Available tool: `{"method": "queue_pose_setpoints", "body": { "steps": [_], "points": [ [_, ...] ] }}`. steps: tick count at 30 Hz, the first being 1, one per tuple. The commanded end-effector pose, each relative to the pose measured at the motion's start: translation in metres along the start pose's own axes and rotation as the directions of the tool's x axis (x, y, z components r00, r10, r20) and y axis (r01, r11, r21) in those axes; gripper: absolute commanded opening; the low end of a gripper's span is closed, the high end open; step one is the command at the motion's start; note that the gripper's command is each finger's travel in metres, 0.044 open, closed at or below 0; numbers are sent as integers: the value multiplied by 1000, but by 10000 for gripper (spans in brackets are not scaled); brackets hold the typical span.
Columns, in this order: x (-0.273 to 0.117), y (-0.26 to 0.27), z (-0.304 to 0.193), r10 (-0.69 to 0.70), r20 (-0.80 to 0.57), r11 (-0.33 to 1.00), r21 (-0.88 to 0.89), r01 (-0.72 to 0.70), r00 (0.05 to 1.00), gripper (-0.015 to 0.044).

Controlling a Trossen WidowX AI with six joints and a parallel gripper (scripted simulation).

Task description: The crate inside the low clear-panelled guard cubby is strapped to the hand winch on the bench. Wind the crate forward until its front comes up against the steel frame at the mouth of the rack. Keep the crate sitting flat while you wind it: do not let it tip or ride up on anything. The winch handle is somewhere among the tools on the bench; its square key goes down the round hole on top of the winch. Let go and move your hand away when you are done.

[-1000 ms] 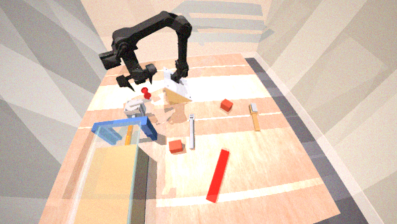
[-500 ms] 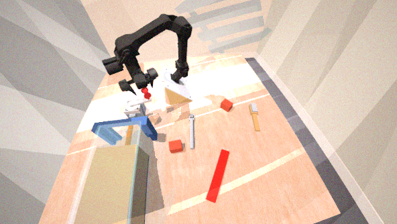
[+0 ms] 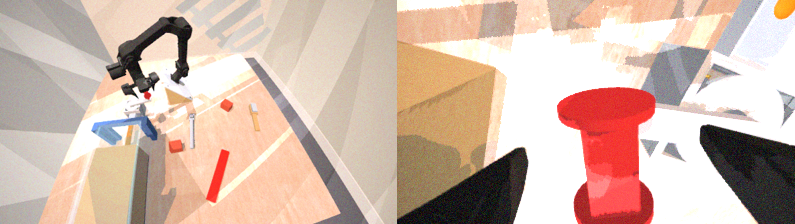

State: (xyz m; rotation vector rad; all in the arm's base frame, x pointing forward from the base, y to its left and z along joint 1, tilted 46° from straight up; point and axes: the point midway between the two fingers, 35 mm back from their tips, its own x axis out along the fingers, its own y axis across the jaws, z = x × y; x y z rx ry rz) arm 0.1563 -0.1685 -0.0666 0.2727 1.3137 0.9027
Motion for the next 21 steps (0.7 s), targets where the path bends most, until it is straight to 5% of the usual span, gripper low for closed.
{"method": "queue_pose_setpoints", "body": {
  "steps": [1,12,21],
  "points": [
    [8,1,0,2,3,1000,6,-2,1000,440],
    [23,3,0,2,3,1000,6,-2,1000,440],
    [19,2,0,2,0,1000,0,-2,1000,204]
  ]
}}
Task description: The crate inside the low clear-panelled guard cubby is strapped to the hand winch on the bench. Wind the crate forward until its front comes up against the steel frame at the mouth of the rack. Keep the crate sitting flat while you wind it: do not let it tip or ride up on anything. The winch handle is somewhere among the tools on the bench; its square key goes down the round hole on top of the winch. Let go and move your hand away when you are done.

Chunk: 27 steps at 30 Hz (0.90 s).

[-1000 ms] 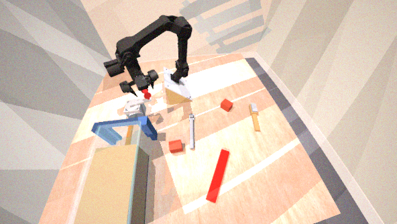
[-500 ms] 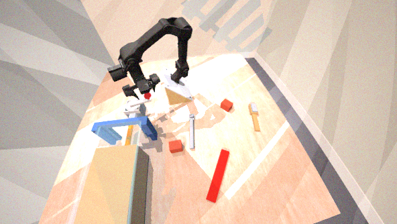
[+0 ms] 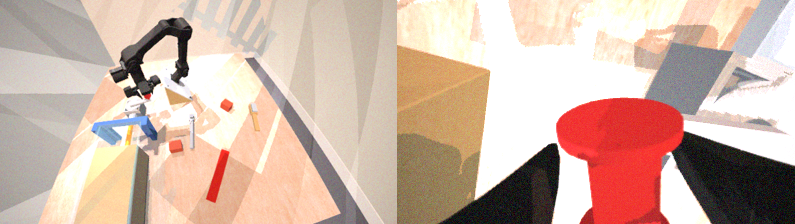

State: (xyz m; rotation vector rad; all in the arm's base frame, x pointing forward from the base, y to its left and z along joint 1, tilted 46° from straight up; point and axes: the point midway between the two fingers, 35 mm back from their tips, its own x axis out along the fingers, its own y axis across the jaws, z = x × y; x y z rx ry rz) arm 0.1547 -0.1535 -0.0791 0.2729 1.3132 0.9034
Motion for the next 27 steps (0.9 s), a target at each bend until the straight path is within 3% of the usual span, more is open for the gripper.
{"method": "queue_pose_setpoints", "body": {
  "steps": [1,7,27],
  "points": [
    [0,0,0,1,0,1000,0,-1,1000,177],
    [0,0,0,1,0,1000,0,-1,1000,20],
    [3,2,-2,2,3,1000,6,-2,1000,0]
  ]
}}
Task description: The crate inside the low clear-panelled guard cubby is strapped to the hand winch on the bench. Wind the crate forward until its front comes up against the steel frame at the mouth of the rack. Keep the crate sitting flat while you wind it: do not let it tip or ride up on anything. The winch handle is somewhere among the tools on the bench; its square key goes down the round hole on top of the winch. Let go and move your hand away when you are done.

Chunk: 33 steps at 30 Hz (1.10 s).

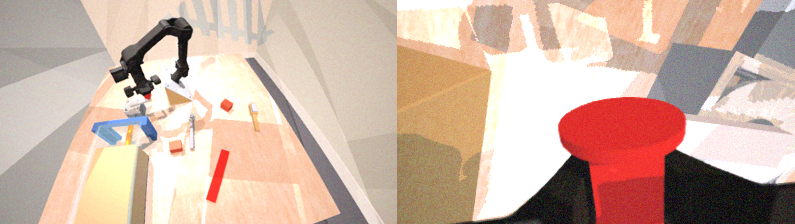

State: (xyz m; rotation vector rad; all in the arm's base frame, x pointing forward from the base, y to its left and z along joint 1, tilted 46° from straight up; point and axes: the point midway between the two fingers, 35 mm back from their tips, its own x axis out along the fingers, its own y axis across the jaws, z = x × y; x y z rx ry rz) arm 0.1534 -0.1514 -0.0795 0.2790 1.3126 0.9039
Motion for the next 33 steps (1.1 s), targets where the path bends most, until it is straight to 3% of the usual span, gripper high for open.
{"method": "queue_pose_setpoints", "body": {
  "steps": [1,33],
  "points": [
    [2,0,-2,-2,0,1000,3,2,1000,0],
    [1,1,-45,-3,-2,1000,5,3,1000,0]
  ]
}}
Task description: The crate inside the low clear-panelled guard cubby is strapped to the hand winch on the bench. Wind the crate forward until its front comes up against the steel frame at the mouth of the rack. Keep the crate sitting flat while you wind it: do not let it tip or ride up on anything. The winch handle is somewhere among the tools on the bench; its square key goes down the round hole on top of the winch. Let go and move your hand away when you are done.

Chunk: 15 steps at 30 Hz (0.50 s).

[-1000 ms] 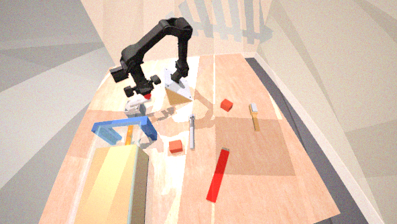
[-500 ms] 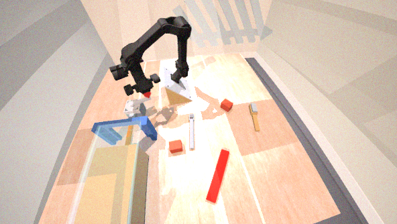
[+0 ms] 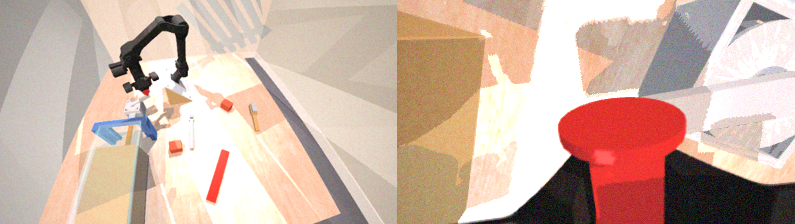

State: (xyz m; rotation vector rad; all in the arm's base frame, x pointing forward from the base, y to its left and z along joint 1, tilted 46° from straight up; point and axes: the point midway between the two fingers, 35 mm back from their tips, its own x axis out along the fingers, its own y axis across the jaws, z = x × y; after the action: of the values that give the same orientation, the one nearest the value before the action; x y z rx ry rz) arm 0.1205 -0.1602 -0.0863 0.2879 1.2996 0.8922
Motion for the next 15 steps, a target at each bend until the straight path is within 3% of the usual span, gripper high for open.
{"method": "queue_pose_setpoints", "body": {
  "steps": [1,15],
  "points": [
    [2,-2,-11,1,-20,1000,-1,-1,1000,0],
    [2,-9,-32,0,-21,1000,0,0,1000,0]
  ]
}}
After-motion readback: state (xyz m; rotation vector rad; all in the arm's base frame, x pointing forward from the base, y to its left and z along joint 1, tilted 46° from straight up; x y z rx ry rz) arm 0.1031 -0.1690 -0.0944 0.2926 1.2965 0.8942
